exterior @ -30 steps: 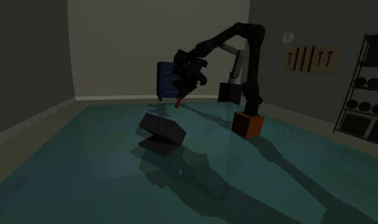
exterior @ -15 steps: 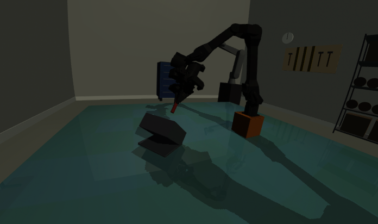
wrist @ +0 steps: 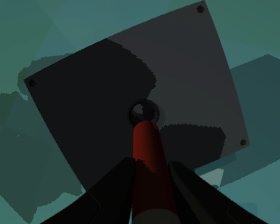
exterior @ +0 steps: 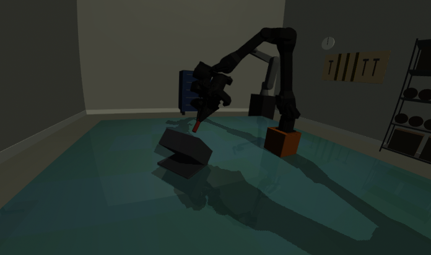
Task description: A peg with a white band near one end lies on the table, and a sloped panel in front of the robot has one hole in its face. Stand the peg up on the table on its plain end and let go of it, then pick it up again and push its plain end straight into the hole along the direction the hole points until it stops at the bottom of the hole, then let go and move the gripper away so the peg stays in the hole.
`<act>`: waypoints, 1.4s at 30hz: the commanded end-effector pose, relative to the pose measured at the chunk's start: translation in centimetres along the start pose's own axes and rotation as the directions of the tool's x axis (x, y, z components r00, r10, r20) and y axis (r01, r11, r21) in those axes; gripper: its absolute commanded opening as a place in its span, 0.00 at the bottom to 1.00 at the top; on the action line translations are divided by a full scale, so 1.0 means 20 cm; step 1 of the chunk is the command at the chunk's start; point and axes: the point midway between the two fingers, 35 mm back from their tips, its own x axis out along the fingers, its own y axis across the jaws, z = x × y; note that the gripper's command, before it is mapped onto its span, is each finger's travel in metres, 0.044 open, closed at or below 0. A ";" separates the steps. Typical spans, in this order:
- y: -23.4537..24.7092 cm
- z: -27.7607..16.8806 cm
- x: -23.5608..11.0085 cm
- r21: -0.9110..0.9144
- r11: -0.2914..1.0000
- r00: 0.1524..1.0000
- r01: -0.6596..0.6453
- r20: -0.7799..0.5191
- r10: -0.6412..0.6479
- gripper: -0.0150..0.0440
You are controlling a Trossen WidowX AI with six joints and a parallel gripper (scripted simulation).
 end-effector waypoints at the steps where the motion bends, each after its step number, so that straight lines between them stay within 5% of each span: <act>1: 0.00 0.00 0.02 0.003 1.000 1.000 -0.008 0.002 0.008 0.25; 42: 0.00 0.00 0.11 -0.003 1.000 1.000 -0.012 0.008 0.012 0.25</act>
